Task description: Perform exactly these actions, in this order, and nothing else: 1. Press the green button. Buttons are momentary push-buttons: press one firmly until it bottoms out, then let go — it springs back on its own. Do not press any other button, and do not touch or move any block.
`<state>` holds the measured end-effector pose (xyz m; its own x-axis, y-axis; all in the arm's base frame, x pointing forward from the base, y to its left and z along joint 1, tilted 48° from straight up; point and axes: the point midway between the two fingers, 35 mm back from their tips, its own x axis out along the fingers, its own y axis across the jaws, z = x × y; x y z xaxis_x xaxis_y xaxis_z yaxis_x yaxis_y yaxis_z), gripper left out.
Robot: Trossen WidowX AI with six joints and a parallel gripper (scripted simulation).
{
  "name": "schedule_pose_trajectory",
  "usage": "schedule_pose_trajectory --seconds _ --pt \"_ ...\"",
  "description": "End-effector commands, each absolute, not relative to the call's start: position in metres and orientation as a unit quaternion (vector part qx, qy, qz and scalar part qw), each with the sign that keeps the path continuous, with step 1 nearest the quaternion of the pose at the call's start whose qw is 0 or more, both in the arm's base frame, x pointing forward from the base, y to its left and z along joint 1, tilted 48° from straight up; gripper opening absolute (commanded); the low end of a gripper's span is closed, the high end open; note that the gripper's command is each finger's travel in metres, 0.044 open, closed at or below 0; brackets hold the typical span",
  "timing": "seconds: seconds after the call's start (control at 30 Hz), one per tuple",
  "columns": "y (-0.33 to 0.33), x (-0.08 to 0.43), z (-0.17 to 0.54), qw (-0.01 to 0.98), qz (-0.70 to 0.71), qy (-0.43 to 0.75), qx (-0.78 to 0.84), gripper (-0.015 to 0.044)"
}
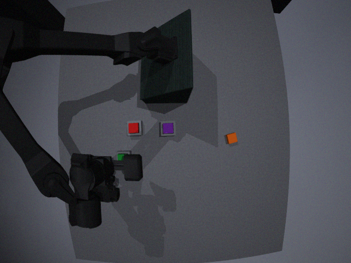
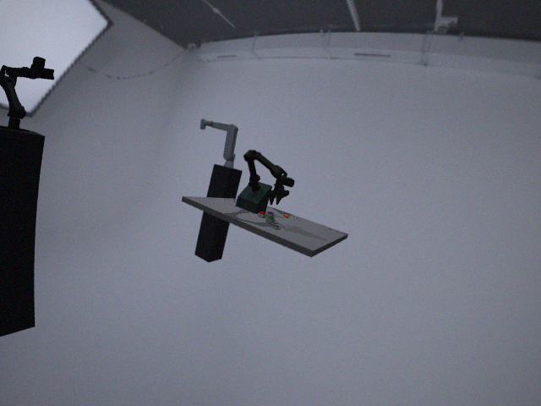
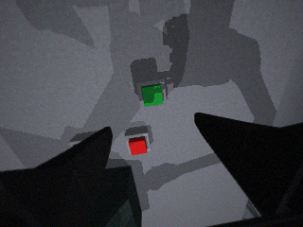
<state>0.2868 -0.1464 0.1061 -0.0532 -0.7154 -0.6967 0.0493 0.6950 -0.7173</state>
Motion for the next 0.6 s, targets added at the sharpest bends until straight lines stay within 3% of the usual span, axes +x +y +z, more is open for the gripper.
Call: schedule_pose_trajectory --seconds 0.0,0.03,0.23,0.5,0.57 --pt "-0.15 0.29 0.11 0.634 -0.305 0.659 -0.266 0.04" --pt "-0.15 0.29 0.11 0.634 -0.305 0.659 -0.266 0.04" --pt "-0.194 0.287 0.07 0.634 -0.305 0.659 -0.267 0.0242" --pt "-0.196 0.287 0.068 0.634 -0.305 0.659 -0.267 0.0032" --pt "-0.196 0.287 0.068 0.634 -0.305 0.659 -0.267 0.002"
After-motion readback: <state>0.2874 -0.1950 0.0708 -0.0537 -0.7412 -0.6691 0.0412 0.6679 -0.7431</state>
